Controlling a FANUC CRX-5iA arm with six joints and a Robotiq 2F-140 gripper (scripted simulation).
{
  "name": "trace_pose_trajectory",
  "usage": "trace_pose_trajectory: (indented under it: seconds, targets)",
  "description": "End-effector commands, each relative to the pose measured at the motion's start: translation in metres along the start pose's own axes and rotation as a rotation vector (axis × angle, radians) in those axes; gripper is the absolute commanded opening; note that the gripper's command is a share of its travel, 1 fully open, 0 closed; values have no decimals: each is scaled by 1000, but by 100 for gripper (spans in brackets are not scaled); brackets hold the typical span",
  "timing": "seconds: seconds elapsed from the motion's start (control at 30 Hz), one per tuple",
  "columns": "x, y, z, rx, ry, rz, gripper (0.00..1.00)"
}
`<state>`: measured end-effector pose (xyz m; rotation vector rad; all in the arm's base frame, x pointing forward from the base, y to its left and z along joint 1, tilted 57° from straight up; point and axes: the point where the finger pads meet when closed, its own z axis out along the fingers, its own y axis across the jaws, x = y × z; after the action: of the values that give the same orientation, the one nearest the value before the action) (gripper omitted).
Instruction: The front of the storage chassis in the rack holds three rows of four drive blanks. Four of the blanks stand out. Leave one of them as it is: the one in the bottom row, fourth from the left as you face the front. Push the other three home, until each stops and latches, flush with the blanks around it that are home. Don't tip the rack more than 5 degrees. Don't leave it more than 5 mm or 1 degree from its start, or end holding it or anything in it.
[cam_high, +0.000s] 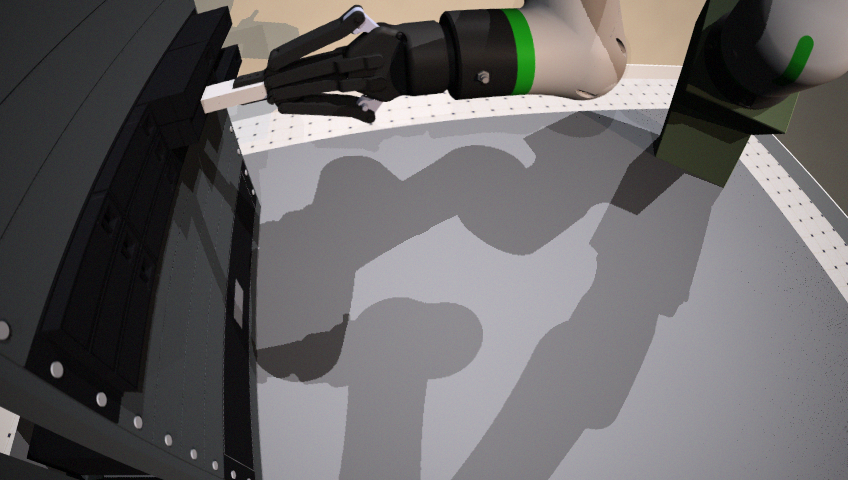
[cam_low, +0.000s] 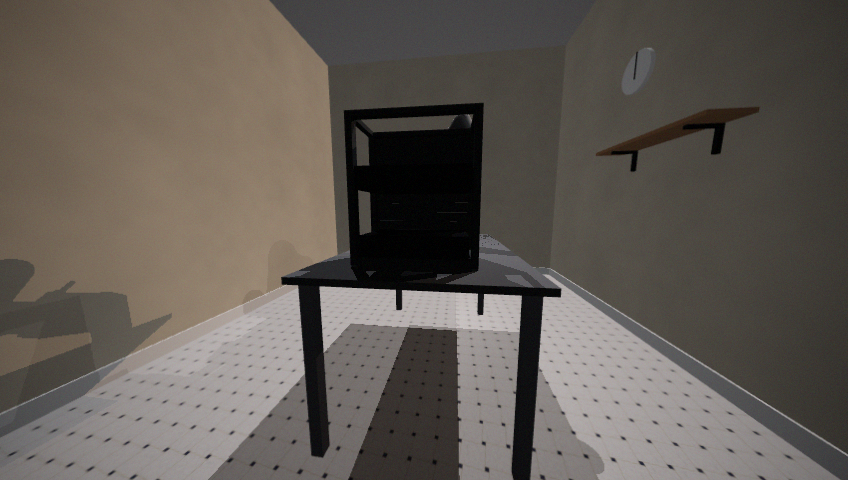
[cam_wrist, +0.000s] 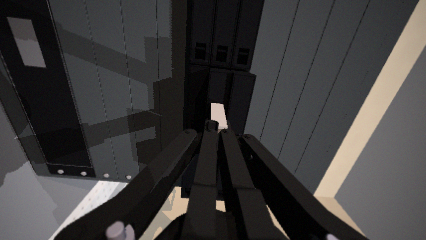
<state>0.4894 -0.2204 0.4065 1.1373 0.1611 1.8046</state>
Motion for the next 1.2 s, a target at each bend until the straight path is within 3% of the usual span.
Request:
trace_pose_trajectory:
  seconds: [0.0, 1.17]
  targets:
    - [0, 0, 4, 0, 0, -1, 0]
    - [0, 1, 19, 0, 0, -1, 0]
